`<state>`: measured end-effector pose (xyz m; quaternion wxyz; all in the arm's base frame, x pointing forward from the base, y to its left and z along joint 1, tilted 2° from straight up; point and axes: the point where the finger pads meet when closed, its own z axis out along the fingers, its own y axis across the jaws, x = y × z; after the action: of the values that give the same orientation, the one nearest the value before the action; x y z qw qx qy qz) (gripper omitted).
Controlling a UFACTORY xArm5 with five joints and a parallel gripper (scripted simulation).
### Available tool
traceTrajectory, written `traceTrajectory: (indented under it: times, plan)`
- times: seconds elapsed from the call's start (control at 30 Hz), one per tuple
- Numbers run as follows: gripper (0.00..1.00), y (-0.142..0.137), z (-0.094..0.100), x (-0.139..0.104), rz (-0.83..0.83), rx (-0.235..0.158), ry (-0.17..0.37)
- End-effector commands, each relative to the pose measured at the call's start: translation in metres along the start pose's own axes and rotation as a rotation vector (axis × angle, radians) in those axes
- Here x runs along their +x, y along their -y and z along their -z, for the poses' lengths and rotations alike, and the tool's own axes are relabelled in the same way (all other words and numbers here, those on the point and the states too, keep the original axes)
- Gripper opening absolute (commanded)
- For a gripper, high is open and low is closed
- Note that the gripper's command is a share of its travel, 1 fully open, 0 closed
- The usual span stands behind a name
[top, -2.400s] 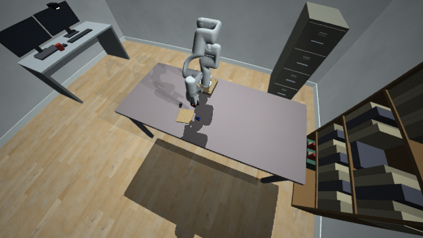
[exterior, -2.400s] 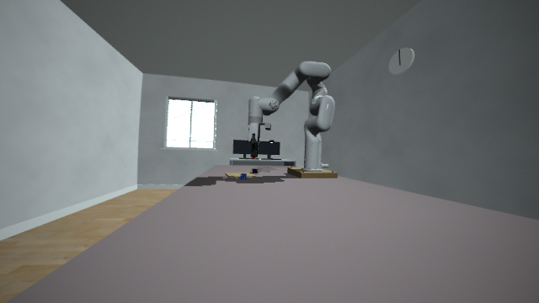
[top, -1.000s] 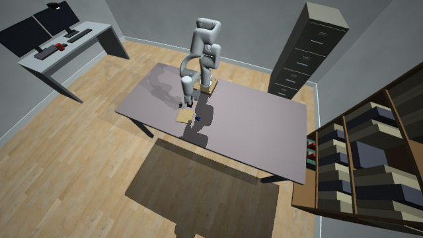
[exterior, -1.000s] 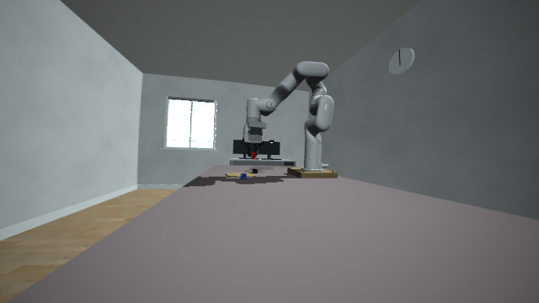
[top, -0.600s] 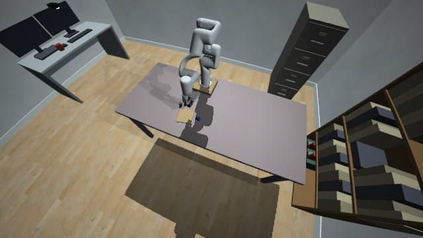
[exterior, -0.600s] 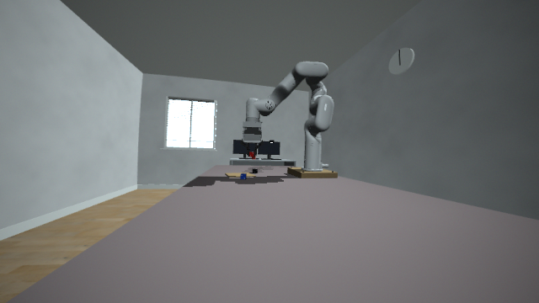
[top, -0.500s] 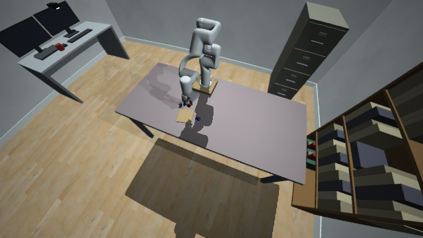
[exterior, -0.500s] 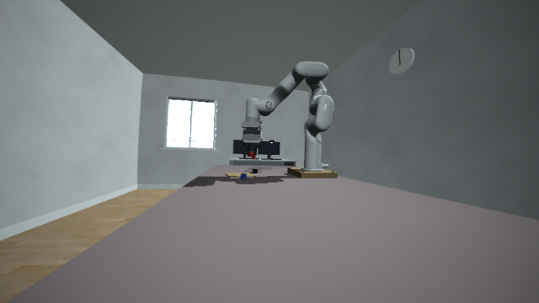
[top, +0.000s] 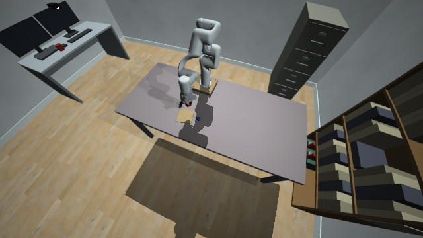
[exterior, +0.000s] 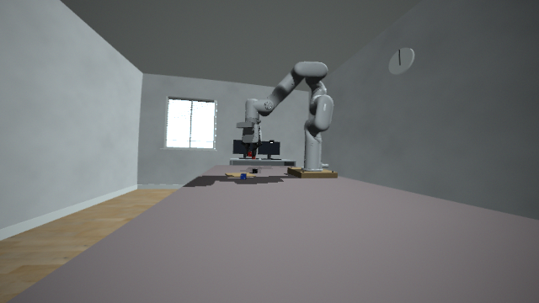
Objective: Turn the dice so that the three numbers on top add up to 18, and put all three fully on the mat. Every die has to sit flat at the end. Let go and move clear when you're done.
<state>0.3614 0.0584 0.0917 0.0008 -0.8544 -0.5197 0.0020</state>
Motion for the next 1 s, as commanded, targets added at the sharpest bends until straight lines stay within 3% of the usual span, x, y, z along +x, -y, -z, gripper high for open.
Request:
traceTrajectory:
  times: [0.0,0.23,0.7,0.97]
  plan:
    - [0.21,-0.004,0.001,-0.002,-0.174,-0.002,-0.002]
    - [0.21,-0.006,0.001,-0.003,-0.295,-0.002,-0.002]
    - [0.21,-0.013,0.001,-0.01,-0.732,-0.001,-0.001]
    - [0.21,-0.015,0.001,-0.011,-0.865,0.0,-0.001]
